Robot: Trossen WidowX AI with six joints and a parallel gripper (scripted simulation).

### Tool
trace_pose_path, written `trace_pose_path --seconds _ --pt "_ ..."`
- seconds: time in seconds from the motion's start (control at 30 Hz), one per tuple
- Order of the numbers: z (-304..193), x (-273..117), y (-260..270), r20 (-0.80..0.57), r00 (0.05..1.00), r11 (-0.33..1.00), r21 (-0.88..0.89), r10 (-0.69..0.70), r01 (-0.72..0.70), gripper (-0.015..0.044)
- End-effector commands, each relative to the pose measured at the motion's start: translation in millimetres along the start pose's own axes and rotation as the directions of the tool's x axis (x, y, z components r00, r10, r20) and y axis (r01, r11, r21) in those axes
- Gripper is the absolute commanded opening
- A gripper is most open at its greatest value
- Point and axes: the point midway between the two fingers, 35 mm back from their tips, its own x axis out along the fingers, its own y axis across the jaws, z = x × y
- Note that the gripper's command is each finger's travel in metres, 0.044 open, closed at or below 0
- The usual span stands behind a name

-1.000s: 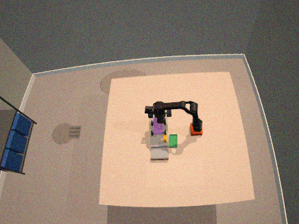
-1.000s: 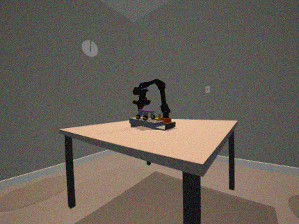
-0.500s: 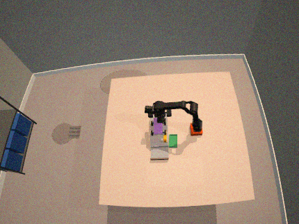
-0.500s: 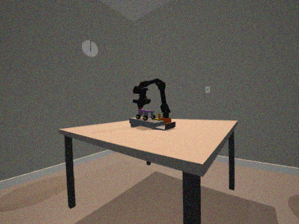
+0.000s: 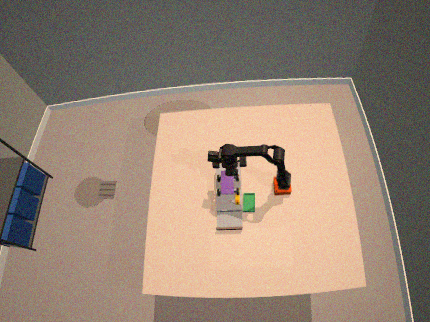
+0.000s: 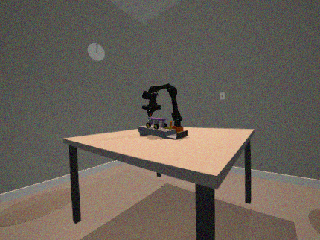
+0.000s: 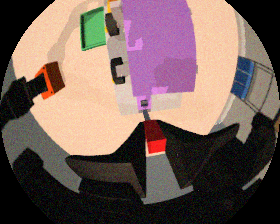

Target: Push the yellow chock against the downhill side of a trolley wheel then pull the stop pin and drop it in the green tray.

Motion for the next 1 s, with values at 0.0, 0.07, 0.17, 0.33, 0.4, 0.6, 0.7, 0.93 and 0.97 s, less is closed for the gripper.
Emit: trace_pose_path --seconds 0.0,0.07,0.17,0.33,0.4,0.6,0.7,0.93,0.97 --pt "-3 -4 -1 -0.005 1.0 1.0 0.003 -0.002 0.002 0.0" --pt "-4 -4 -1 -0.005 1.0 1.0 0.003 -0.002 0.002 0.0" --pt "-10 -2 -1 -0.006 1.0 1.0 0.003 -0.002 0.002 0.0" --pt "-17 -1 -1 -0.006 1.0 1.0 0.003 -0.002 0.002 0.0" --pt "-20 -1 -1 -0.007 1.0 1.0 0.003 -0.002 0.002 0.0" --pt "-29 0 -1 -0.007 1.0 1.0 0.003 -0.002 0.002 0.0" --pt "-33 0 -1 -0.008 1.0 1.0 0.003 -0.002 0.002 0.0" --pt "-31 1 15 -0.008 1.0 1.0 0.003 -0.001 0.001 0.0" --pt "-31 1 19 -0.008 1.0 1.0 0.003 0.0 0.0 0.0"
